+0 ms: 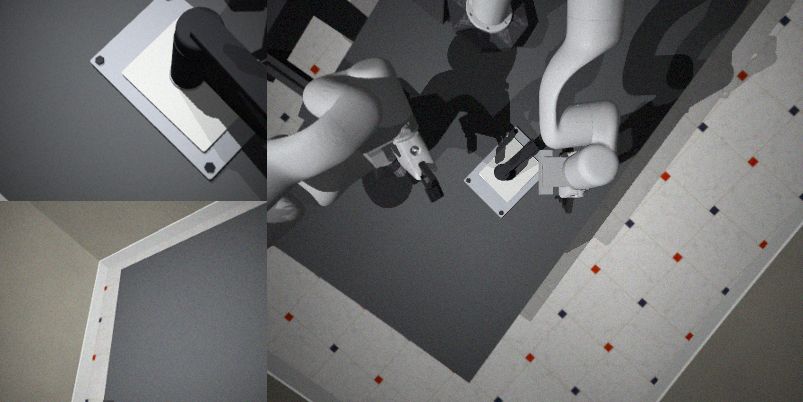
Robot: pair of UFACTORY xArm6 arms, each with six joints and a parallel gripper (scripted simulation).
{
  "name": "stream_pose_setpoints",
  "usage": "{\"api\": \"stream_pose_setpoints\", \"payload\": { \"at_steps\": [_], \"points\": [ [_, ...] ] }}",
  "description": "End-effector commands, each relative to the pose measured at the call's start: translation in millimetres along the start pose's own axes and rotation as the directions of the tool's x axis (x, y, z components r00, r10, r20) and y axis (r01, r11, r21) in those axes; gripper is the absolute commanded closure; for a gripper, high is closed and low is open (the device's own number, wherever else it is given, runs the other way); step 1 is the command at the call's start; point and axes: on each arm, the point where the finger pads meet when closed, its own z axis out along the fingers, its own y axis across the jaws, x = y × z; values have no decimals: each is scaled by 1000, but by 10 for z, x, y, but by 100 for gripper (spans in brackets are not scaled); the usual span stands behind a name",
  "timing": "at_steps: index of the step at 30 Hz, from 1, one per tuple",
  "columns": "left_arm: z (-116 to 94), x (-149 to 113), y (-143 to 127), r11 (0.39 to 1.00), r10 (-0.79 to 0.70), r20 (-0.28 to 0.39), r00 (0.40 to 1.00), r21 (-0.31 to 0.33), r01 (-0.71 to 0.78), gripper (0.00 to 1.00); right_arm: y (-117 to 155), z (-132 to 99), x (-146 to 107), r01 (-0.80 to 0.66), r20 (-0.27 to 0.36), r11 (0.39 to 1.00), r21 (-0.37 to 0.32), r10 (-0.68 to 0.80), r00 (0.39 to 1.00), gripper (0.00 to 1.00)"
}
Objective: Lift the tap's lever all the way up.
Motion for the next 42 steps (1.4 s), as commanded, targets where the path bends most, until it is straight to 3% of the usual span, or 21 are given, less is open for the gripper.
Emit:
{"api": "stream_pose_setpoints", "payload": {
  "at_steps": [1, 26, 34, 42],
  "points": [
    [-17, -2, -12, 1000, 0, 1, 1000, 4, 0, 0, -9, -9, -3, -2, 2, 1000, -1, 2, 1000, 0],
    [-21, -30, -1, 1000, -10, 1, 1000, 4, 10, 0, -9, -9, -3, -2, 2, 1000, -1, 2, 1000, 0],
    [-37, -121, 34, 999, -45, -1, 999, 5, 45, 0, -9, -9, -3, -2, 2, 1000, -1, 2, 1000, 0],
    [-82, -388, 150, 989, -148, -5, 989, 8, 148, 0, -9, -9, -3, -2, 2, 1000, -1, 2, 1000, 0]
  ]
}}
